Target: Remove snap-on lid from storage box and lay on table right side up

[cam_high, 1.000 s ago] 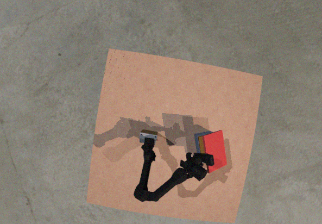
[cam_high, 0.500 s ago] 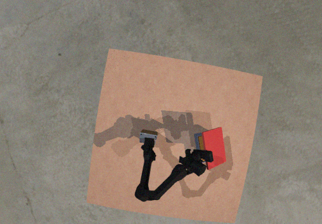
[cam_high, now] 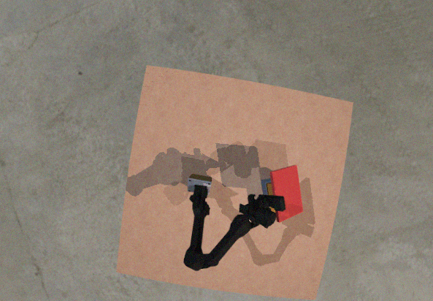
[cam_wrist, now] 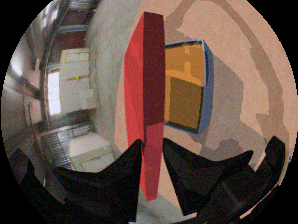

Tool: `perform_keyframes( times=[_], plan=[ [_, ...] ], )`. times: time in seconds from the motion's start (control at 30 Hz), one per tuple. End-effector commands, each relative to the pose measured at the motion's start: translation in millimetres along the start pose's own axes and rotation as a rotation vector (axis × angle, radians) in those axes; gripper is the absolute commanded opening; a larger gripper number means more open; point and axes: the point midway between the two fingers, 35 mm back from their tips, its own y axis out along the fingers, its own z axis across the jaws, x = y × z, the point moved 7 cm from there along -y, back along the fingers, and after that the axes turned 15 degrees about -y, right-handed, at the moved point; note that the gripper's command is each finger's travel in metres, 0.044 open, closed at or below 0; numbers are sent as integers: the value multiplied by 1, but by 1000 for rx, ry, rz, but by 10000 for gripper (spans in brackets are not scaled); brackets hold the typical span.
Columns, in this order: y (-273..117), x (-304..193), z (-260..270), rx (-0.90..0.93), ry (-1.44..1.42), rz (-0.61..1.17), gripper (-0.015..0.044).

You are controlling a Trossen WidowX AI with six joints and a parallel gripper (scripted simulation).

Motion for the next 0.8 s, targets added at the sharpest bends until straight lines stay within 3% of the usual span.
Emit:
perform_keyframes(
  times=[0.0, 0.77],
  plan=[
    [-1, -8, 2, 4, 4, -1, 0],
    [-3, -53, 12, 5, 6, 0, 0]
  ],
)
